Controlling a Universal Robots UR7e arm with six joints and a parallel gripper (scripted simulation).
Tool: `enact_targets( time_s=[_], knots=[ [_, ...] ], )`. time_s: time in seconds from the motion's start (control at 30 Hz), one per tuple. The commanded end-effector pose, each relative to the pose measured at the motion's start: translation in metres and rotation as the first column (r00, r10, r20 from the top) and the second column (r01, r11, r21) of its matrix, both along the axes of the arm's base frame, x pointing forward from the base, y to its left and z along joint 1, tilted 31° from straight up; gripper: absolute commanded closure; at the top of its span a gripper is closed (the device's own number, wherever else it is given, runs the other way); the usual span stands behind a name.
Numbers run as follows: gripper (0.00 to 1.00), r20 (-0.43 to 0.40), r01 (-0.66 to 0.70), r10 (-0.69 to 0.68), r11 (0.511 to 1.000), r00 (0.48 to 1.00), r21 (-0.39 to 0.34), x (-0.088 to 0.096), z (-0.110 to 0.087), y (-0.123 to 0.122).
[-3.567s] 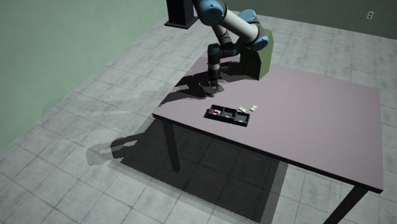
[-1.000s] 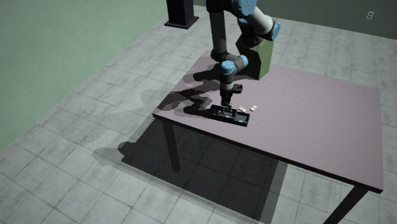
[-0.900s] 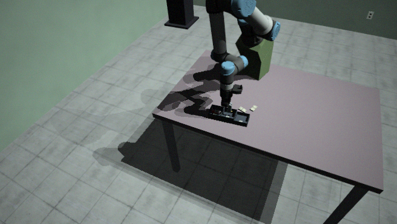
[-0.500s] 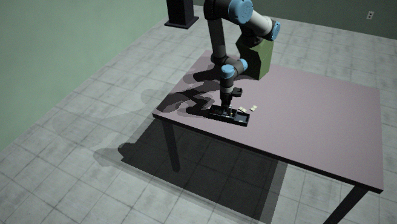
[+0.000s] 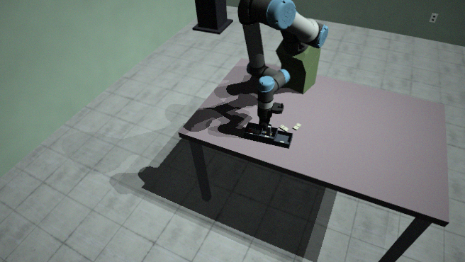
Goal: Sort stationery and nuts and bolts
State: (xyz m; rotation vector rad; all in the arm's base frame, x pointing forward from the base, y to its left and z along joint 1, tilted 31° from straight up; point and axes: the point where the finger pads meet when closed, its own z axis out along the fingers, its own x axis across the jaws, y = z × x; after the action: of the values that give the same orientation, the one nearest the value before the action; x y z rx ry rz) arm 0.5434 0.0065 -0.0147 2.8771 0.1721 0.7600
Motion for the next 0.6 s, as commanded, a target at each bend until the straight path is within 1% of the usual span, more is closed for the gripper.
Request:
enact_targets(
  time_s=[0.0,0.43,0.57],
  knots=[
    [0.38,0.001,0.000,0.000,1.000,1.000,0.000,0.0002,0.0005,0.0001],
    [0.38,0.001,0.000,0.000,1.000,1.000,0.000,0.0002,0.0005,0.0000],
    [0.38,0.001,0.000,0.000,1.000,1.000,0.000,-0.0025,0.0051,0.0007]
  ],
)
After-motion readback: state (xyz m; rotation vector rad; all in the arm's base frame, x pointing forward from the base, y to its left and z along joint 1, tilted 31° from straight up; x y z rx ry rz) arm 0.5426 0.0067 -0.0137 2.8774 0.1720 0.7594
